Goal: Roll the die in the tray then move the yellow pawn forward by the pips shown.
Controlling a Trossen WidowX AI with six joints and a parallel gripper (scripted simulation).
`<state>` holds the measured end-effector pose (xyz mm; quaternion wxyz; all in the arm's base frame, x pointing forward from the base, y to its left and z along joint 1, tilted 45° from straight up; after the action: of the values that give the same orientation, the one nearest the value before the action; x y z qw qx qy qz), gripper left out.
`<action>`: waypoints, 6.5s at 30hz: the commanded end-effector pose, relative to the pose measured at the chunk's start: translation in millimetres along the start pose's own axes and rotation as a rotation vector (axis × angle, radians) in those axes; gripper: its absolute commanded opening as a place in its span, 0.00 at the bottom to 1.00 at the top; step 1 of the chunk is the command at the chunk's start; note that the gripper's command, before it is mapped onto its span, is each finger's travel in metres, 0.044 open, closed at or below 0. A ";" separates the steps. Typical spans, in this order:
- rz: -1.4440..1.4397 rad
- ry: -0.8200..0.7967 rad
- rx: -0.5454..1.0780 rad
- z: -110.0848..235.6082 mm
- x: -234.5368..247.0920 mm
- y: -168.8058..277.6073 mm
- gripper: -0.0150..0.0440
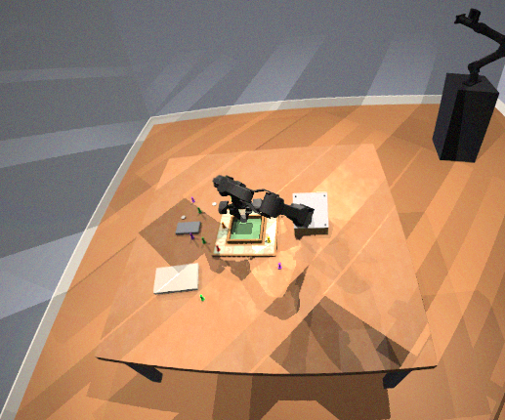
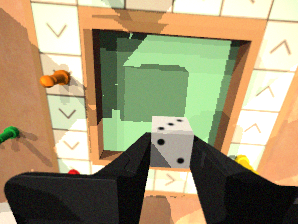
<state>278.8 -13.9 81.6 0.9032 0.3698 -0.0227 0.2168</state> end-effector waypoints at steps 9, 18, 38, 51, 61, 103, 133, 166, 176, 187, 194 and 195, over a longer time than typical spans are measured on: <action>-0.014 0.181 -0.282 -15.8 2.7 18.5 0.25; -0.015 0.237 -0.570 -27.0 3.9 35.3 0.25; -0.013 0.200 -0.812 -1.9 19.0 71.9 0.25; -0.011 0.201 -0.807 -3.3 18.5 71.8 0.25; -0.011 0.201 -0.807 -3.3 18.5 71.8 0.43; 1.036 0.016 -0.002 -0.4 -58.6 73.2 0.59; 1.488 -0.016 0.007 -28.1 -86.3 95.4 0.59; 1.489 -0.018 0.008 -69.0 -85.9 95.4 0.37; 1.489 -0.018 0.008 -69.0 -85.9 95.4 0.26; 1.485 0.000 -0.009 -36.1 -79.7 90.2 0.25; 1.483 0.007 -0.011 -3.1 -78.8 88.5 0.25; 1.483 0.007 -0.011 1.8 -79.0 88.5 0.25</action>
<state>169.1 22.6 114.0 0.5219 0.2542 -0.2659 0.7696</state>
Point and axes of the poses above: the point midway between the two fingers, 35 mm back from their tips, its own z axis back along the fingers, its own x axis across the jaws, y = z × x, the point moved 7 cm from there along z, back along the fingers, and after that the axes turned 14 degrees about z, right-handed, at the moved point
